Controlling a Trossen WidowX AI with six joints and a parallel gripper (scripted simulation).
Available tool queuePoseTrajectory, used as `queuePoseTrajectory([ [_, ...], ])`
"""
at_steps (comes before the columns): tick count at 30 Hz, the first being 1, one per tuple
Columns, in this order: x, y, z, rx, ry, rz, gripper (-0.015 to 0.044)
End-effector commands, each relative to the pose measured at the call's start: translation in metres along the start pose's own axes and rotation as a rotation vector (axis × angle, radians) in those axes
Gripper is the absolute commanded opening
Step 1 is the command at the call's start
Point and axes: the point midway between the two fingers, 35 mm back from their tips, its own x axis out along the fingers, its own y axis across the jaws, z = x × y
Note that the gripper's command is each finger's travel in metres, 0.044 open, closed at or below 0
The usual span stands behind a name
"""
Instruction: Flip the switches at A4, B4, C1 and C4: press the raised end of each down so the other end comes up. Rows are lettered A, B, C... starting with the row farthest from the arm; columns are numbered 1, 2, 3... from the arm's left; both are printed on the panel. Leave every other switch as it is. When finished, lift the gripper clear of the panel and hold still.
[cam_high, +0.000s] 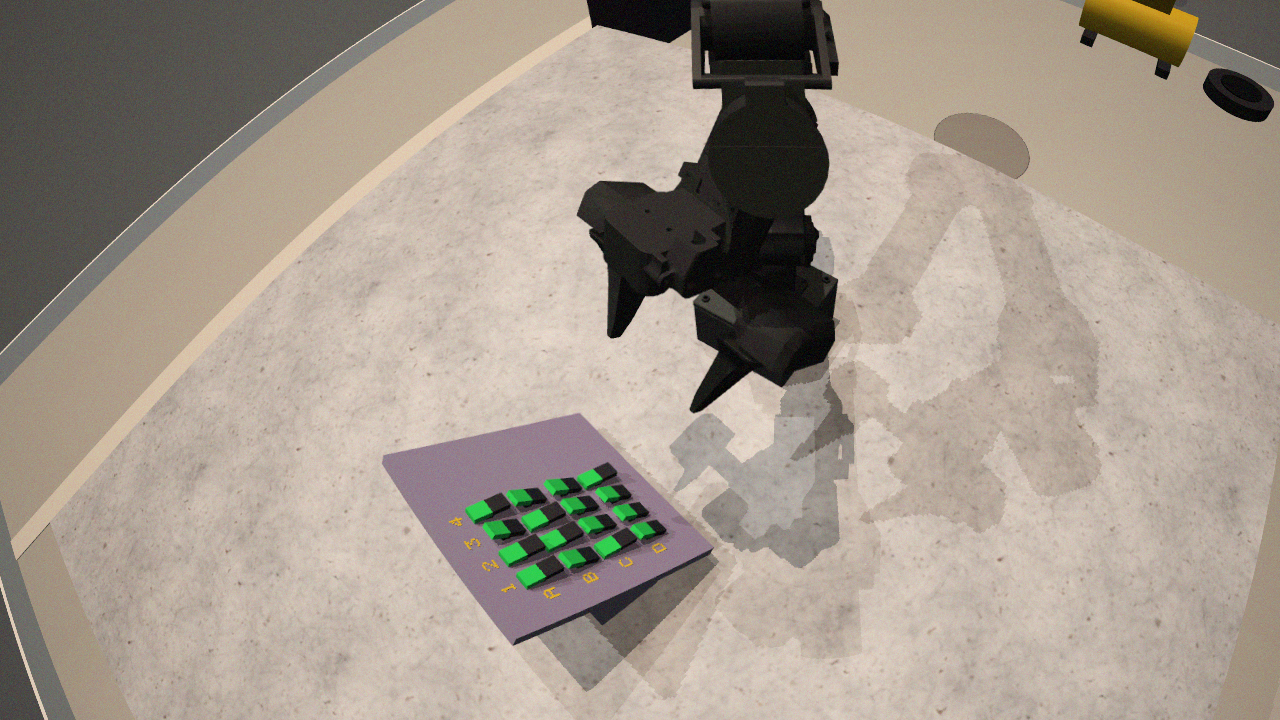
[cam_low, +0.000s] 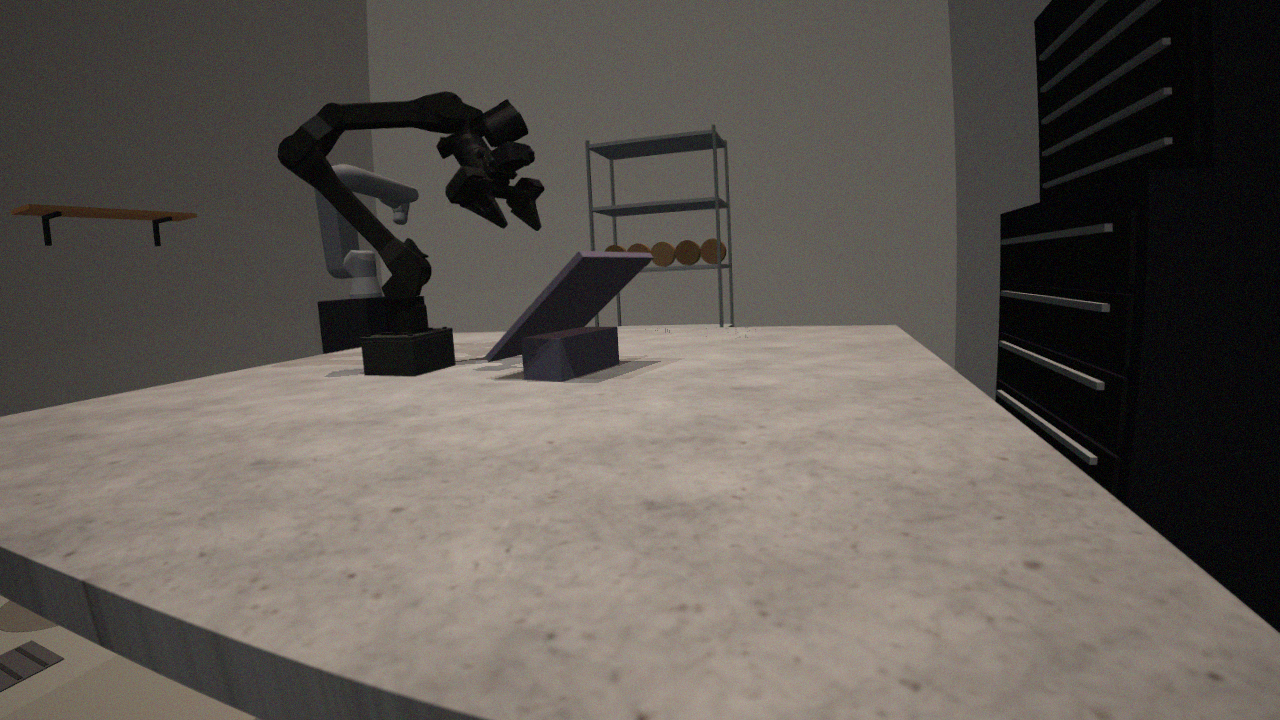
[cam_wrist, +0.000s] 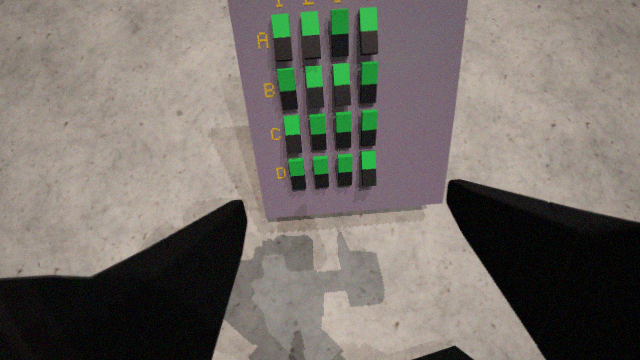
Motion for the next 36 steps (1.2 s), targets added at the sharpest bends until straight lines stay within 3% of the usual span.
queuePoseTrajectory([
  [1,0.001,0.0,0.001,0.001,0.001,0.0,0.0374],
  [11,0.073,-0.031,0.052,0.022,-0.026,-0.002,0.0111],
  [15,0.083,-0.041,0.059,0.009,-0.037,-0.001,0.0006],
  [20,0.118,-0.041,0.06,0.009,-0.064,-0.001,0.0],
  [36,0.137,-0.041,0.061,0.009,-0.065,-0.001,0.0],
])
